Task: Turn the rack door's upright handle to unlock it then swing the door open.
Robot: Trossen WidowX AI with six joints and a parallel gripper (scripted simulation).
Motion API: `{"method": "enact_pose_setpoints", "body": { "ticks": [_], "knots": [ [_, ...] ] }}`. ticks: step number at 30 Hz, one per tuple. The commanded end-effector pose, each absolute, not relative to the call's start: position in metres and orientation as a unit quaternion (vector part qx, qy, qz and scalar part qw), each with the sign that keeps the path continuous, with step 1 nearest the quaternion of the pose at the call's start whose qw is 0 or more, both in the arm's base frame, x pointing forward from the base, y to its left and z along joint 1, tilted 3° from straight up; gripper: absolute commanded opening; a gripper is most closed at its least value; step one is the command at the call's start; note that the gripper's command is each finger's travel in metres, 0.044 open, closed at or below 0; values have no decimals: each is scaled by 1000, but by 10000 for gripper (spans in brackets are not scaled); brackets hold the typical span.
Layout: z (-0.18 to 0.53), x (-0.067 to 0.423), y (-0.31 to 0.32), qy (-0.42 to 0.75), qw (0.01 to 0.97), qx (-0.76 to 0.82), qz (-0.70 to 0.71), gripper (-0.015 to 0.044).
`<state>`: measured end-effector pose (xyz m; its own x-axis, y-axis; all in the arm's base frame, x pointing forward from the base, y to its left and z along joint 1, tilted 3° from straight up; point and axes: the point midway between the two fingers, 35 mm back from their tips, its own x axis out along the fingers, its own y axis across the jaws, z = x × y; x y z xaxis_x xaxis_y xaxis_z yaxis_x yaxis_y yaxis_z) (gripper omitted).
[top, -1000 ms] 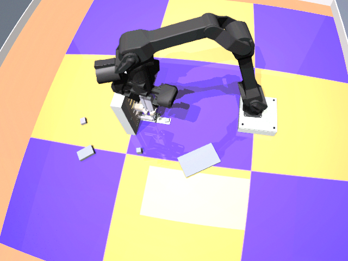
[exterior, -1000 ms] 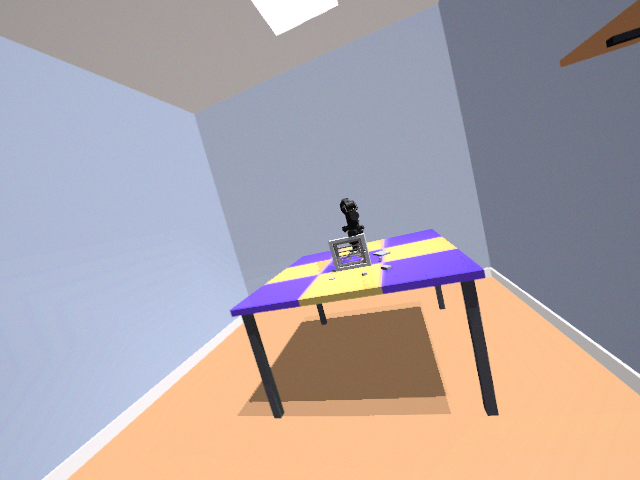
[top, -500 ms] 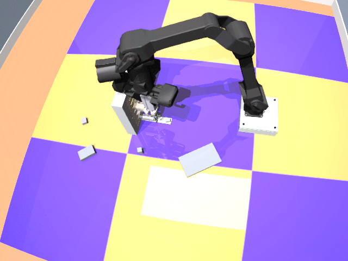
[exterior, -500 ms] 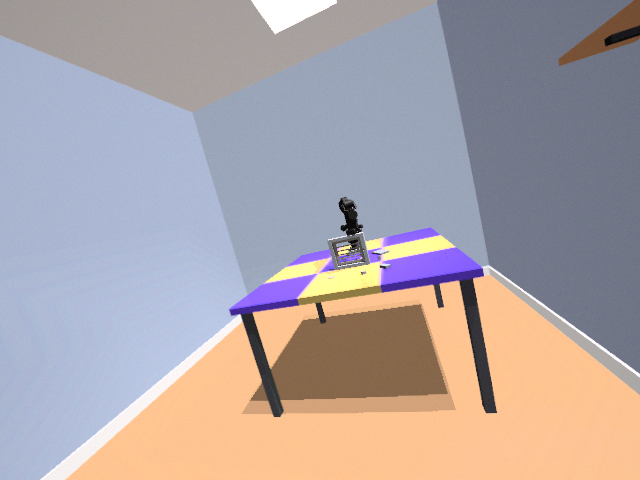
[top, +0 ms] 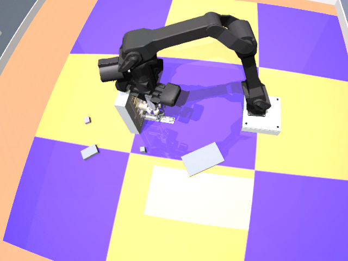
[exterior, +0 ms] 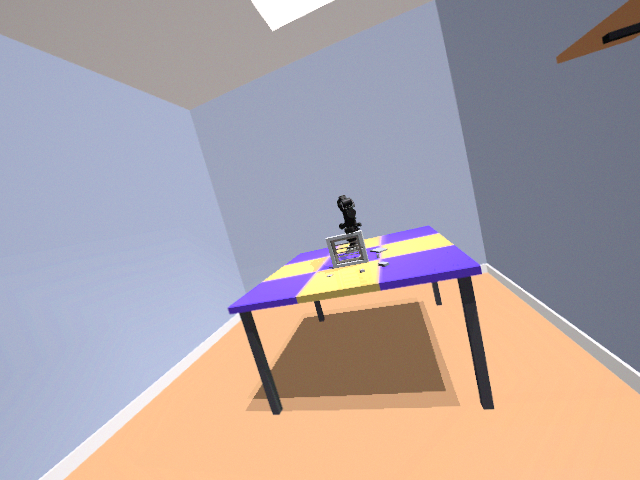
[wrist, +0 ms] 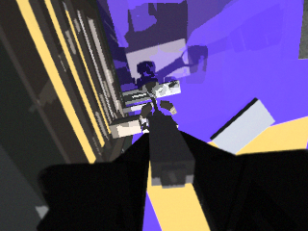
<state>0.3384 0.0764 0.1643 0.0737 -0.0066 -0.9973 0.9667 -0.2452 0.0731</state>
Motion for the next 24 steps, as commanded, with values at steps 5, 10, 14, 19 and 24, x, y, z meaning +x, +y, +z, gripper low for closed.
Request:
{"method": "enact_pose_setpoints", "body": {
  "ticks": [5, 10, 14, 19, 24],
  "knots": [
    [164, 338, 76, 415, 452, 576, -540, 49],
    [164, 338, 76, 415, 452, 576, -540, 23],
    [164, 337, 75, 423, 461, 569, -533, 23],
    [164, 332, 74, 451, 491, 544, -510, 23],
    [163, 328, 72, 477, 518, 517, -486, 23]
  ]
}}
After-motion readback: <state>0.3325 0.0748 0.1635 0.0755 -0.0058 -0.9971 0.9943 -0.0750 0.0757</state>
